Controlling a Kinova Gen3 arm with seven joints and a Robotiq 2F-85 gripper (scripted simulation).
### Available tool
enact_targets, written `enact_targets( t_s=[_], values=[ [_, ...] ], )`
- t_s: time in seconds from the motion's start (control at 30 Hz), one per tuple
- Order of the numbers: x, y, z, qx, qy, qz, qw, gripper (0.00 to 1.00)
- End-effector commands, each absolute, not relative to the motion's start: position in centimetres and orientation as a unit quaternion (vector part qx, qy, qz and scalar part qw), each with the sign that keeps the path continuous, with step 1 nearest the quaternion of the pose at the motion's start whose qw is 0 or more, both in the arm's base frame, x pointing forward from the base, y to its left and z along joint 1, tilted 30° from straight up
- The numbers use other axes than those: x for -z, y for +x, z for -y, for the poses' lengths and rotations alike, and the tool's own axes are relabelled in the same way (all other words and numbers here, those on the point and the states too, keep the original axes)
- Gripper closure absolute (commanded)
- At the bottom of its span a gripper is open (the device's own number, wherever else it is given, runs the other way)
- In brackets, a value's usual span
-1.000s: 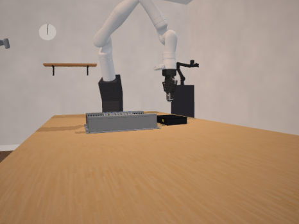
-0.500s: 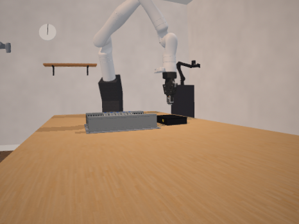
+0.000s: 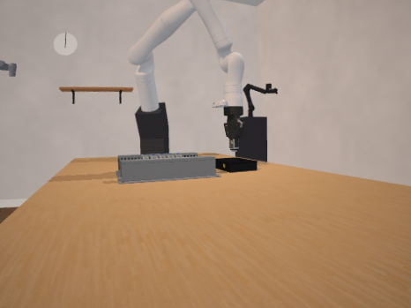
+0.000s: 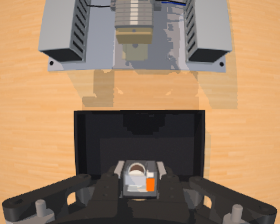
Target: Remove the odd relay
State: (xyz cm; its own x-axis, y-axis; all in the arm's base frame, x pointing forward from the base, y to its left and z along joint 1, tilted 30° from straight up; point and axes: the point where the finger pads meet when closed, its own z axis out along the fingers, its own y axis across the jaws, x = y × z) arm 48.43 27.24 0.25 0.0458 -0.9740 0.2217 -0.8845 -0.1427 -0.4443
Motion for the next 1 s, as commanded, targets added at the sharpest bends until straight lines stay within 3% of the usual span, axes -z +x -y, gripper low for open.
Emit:
enact_targets(
  t_s=[0.0, 0.97],
  values=[
    [0.7, 49.1, -27.0, 0.240, -0.717, -0.648, 0.094, 1.00],
    [4.6, 51.2, -26.2, 0.240, -0.717, -0.648, 0.094, 1.00]
  ],
)
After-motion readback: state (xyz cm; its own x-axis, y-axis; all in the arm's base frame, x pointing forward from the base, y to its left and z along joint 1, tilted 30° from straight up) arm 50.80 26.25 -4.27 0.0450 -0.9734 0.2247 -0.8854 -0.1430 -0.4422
